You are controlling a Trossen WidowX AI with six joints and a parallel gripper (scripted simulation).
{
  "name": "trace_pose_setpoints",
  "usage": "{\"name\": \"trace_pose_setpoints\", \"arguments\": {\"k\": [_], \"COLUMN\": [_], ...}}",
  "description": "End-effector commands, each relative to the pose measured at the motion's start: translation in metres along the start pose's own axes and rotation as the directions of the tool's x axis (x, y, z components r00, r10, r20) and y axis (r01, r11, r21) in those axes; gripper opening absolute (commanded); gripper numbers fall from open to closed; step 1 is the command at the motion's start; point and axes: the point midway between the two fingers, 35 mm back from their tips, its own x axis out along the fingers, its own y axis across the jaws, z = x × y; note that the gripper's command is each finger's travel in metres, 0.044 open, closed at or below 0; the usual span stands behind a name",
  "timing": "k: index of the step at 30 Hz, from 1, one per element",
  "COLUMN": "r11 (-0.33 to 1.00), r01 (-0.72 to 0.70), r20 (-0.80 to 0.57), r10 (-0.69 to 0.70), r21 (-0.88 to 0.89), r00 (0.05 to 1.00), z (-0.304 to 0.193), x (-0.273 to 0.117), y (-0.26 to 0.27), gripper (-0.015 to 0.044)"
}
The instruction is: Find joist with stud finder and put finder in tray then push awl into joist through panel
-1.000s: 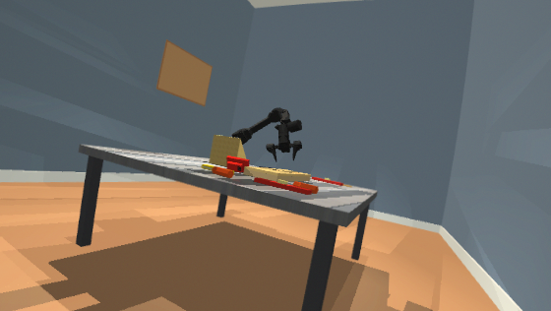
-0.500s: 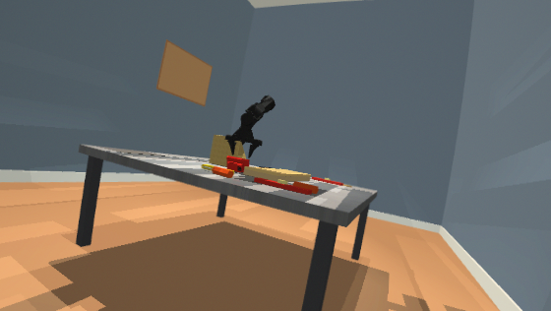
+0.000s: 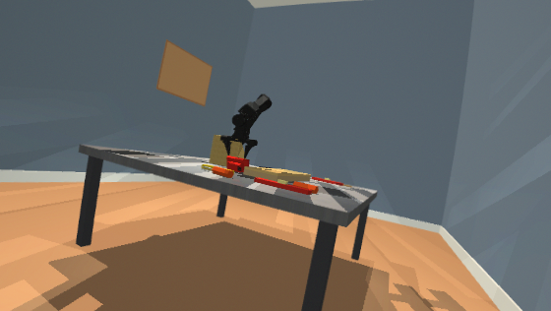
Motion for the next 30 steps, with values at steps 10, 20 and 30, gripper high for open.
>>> {"name": "trace_pose_setpoints", "arguments": {"k": [10,20,30], "r11": [1.000,1.000,1.000], "r01": [-0.006,-0.006,-0.005], "r20": [0.005,0.005,0.006], "r10": [0.006,0.006,0.005], "r21": [-0.001,-0.002,-0.002], "r00": [1.000,1.000,1.000], "z": [-0.005,-0.007,-0.008], "x": [0.008,0.025,0.041], "y": [-0.001,-0.001,-0.001], "gripper": [0.0440,0.0440,0.0440]}}
